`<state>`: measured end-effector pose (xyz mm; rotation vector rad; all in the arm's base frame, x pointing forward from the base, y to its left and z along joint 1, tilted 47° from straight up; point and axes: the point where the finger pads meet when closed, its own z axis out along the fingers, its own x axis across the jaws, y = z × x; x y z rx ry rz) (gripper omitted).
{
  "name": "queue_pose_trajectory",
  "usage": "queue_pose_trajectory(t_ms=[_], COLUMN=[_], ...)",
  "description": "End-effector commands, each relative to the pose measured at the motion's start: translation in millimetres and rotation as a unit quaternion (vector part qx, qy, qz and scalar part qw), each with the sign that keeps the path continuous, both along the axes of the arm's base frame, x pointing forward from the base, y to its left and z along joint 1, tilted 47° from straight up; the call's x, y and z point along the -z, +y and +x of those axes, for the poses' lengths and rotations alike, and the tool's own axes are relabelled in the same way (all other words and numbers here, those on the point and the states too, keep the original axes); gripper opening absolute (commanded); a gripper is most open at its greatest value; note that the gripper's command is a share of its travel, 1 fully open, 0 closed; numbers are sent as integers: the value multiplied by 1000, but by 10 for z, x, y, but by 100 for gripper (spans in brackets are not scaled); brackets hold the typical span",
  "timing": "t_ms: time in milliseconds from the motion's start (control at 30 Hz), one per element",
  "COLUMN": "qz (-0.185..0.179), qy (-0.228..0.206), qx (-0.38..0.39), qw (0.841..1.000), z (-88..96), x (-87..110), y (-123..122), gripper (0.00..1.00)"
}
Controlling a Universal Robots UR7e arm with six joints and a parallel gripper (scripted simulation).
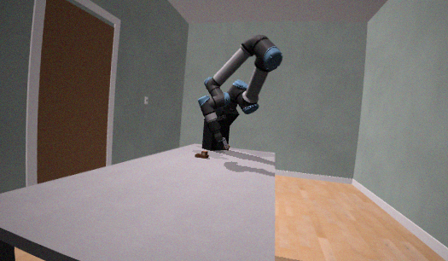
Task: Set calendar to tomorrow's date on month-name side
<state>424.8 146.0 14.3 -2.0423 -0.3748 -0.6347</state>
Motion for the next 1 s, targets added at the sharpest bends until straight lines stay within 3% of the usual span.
queue_pose_trajectory(t_ms=[0,967], qz=[21,44], qy=[-1,-1], qx=[-14,-30], qw=[1000,999], z=[6,11], x=[-11,-3], y=[-9,-13], gripper=[60,60])
